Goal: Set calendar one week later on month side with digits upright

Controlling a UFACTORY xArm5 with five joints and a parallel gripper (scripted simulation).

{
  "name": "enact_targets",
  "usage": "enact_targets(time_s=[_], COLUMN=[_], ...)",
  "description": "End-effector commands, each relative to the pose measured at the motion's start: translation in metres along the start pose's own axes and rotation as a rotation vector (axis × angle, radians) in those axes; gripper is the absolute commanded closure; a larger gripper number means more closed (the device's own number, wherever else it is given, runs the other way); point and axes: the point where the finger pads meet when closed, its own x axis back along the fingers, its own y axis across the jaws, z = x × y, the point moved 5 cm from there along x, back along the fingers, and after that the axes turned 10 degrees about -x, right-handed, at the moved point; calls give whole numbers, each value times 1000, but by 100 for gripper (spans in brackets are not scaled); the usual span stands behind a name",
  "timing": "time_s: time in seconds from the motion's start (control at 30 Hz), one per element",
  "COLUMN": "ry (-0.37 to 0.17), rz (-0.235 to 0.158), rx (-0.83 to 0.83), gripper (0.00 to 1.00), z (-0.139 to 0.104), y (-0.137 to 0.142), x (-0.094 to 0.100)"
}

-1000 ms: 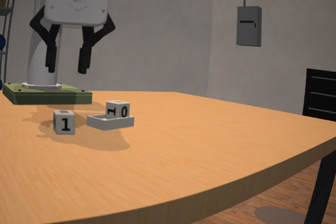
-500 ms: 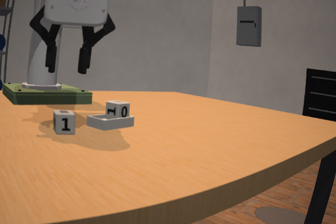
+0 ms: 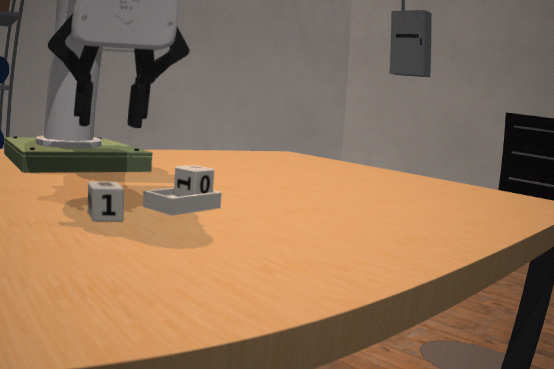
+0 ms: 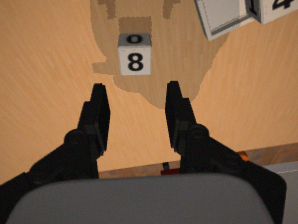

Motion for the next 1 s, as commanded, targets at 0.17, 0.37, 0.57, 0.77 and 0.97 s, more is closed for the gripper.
enact_targets(time_s=[0.17, 0.37, 0.57, 0.77, 0.97], ry=[-3, -3, -3, -3, -3], rz=[-1, -1, -1, -1, -1], rx=[0, 0, 0, 0, 0], gripper=[51, 51, 51, 51, 51], z=[-1, -1, -1, -1, -1], y=[0, 0, 0, 0, -1], x=[-10, -16, -26, -34, -39])
